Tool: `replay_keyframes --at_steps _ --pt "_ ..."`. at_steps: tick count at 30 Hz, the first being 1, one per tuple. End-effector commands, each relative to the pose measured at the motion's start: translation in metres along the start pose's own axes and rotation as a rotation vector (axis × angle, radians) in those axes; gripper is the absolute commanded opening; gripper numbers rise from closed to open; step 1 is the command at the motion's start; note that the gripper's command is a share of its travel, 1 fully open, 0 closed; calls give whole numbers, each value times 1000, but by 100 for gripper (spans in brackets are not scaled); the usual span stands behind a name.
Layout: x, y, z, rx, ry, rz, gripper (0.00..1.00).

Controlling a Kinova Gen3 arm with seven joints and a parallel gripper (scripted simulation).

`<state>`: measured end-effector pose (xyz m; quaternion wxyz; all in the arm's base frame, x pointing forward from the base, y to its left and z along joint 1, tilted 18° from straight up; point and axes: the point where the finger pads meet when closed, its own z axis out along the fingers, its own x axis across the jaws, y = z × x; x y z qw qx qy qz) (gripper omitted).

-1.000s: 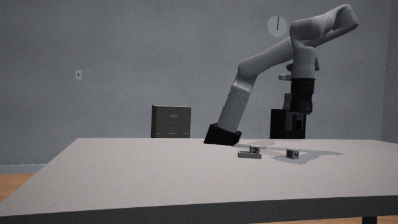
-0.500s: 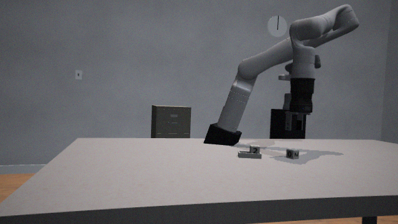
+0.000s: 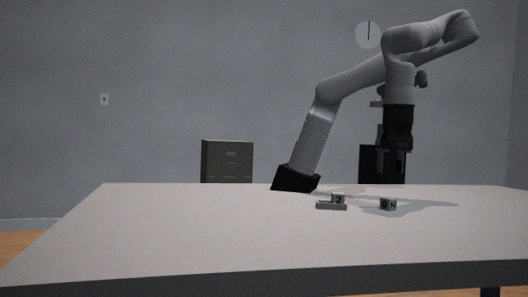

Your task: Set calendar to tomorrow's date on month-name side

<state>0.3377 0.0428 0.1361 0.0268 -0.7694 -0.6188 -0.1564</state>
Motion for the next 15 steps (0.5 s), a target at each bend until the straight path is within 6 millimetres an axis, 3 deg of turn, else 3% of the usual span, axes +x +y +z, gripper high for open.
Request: replay_keyframes --at_steps 1,15 --pt "-4 -1 1 1 -7 42 100" --pt "-3 -2 4 0 -8 593 100"
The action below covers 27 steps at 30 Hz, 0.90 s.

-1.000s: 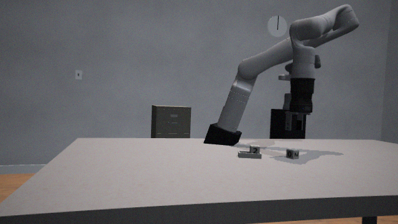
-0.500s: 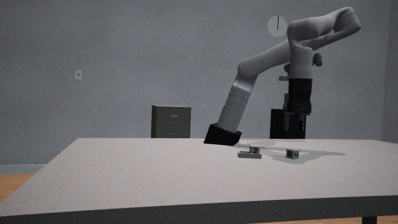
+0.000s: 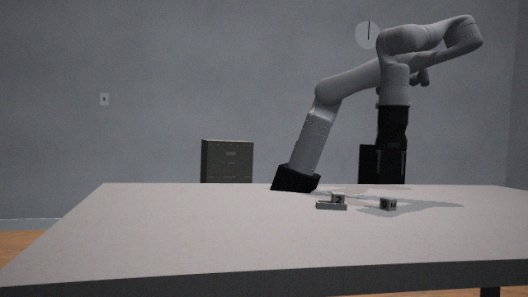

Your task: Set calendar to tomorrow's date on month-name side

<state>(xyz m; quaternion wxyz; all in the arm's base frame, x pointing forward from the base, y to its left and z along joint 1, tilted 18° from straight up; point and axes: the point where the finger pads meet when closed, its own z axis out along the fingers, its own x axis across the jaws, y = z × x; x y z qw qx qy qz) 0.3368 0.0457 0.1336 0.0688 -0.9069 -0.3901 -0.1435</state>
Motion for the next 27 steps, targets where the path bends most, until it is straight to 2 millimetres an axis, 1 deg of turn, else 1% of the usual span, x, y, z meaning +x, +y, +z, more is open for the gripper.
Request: replay_keyframes --at_steps 1,2,4,10,16,19,27 --pt "-4 2 1 -4 -8 92 100" --pt "-4 3 2 -4 -8 134 100" --pt "-4 3 2 -4 -8 134 100" --pt "-3 5 3 -7 -5 359 100" --pt "-2 8 4 -9 -2 528 100" --pt "-2 9 4 -10 -1 586 100" --pt "-2 10 4 -10 0 652 100"
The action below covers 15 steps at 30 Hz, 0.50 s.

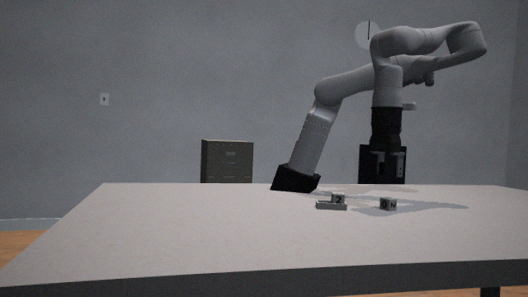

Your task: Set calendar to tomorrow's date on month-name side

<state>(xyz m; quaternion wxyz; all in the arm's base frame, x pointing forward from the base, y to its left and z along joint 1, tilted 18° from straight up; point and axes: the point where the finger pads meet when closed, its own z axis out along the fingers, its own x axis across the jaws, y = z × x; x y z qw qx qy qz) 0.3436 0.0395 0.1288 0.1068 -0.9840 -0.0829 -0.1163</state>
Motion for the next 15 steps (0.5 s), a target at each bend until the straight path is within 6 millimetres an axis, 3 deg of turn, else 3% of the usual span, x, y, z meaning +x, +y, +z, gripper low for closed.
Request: replay_keyframes --at_steps 1,7,8,15 --pt "0 1 0 -2 0 15 100" --pt "0 1 0 -2 0 24 100" --pt "0 1 0 -2 0 24 90" --pt "0 1 0 -2 0 24 90"
